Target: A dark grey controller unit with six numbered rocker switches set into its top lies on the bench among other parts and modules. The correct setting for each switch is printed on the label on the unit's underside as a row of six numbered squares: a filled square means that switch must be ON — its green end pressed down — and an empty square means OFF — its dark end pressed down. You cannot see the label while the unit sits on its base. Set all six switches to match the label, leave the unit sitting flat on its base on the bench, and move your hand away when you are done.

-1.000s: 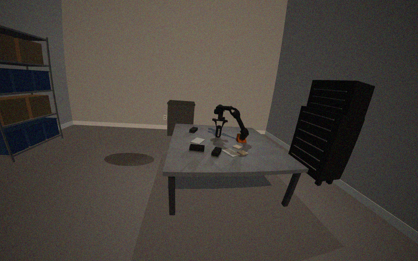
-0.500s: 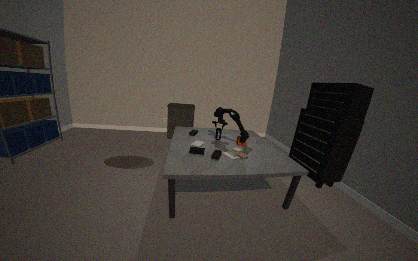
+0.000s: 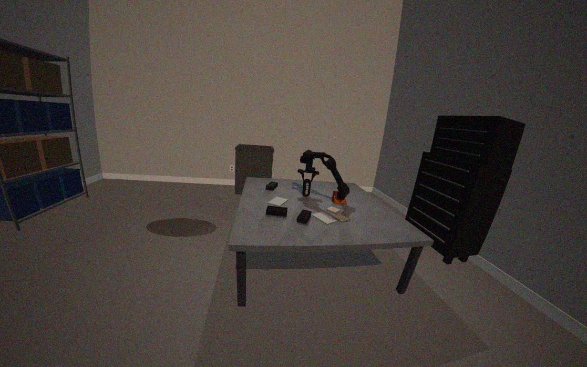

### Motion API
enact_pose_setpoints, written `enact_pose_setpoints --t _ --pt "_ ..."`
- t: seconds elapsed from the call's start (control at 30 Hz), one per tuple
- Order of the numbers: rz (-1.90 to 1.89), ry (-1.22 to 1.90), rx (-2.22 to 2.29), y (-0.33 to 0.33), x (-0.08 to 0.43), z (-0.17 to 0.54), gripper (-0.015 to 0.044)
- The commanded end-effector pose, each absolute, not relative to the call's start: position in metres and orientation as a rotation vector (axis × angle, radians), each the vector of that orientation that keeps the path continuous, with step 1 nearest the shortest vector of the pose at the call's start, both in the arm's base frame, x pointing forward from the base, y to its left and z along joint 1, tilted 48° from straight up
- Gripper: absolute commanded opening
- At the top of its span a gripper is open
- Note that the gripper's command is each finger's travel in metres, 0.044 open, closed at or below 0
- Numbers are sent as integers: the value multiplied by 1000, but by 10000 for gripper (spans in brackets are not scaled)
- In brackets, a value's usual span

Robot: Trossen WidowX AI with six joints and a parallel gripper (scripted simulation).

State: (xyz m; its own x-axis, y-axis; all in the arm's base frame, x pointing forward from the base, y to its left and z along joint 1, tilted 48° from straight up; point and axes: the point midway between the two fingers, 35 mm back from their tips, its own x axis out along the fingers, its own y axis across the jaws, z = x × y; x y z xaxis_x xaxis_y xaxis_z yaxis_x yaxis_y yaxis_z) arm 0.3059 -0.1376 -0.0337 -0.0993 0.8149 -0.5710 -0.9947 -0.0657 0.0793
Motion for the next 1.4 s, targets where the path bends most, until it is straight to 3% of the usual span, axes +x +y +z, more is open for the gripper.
enact_pose_setpoints --t 0.0,1.37 --pt "1613 549 -448 -140 305 -40 336" --pt "1597 623 -529 -157 304 -66 337"
